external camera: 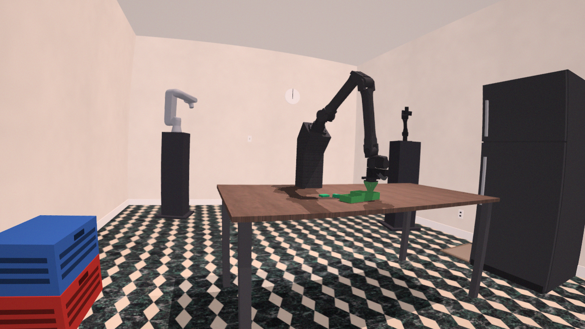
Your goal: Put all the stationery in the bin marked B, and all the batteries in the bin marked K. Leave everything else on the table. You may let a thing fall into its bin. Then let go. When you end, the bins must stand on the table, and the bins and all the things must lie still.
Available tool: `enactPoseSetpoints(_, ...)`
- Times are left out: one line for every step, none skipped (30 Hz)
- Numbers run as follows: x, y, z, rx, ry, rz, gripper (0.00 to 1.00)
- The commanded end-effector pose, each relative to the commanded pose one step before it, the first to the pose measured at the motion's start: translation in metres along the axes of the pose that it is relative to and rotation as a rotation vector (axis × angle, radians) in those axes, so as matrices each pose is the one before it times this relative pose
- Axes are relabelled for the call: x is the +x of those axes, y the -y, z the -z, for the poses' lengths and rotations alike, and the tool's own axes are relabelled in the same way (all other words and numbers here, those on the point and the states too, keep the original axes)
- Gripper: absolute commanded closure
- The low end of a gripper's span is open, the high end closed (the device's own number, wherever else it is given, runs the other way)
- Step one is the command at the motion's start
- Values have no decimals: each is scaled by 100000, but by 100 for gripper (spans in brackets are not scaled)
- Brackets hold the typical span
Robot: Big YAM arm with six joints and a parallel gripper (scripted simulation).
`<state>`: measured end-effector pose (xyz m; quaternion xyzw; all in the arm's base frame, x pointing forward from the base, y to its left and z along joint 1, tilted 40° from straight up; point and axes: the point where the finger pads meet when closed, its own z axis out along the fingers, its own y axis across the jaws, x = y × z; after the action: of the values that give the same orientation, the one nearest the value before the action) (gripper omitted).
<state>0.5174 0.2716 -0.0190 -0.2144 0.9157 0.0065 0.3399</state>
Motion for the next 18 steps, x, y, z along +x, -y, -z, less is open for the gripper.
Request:
enactPoseSetpoints(-787, -408, 1339, -542, 1487, 201, 91)
enactPoseSetpoints(178, -142, 21, -100, -354, 96, 91)
enactPoseSetpoints(281, -154, -55, -94, -575, 139, 91)
enactPoseSetpoints(46, -88, 111, -61, -79, -7, 91)
enactPoseSetpoints(-212, 17, 292, -13, 462, -222, 91)
enactPoseSetpoints(0, 0, 0, 0, 0, 0, 91)
enactPoseSetpoints(0, 0, 0, 0, 0, 0, 91)
enactPoseSetpoints(719, 366, -462, 524, -1593, -494, 91)
enactPoseSetpoints(-978, 131, 887, -21, 2110, -429, 91)
enactPoseSetpoints(-5, -60, 144, -47, 28, 84, 91)
enactPoseSetpoints(-1, -158, 164, -195, 33, 201, 91)
enactPoseSetpoints(-1, -134, 153, -160, 30, 177, 91)
enactPoseSetpoints(0, -79, 145, -72, 20, 111, 91)
enactPoseSetpoints(-50, -28, 137, -39, 86, 18, 91)
enactPoseSetpoints(54, 14, 397, 68, -76, 12, 91)
enactPoseSetpoints(3, 5, 397, 16, 3, -3, 91)
enactPoseSetpoints(3, 1, 397, -5, 2, -3, 91)
enactPoseSetpoints(3, 2, 397, 2, 3, -3, 91)
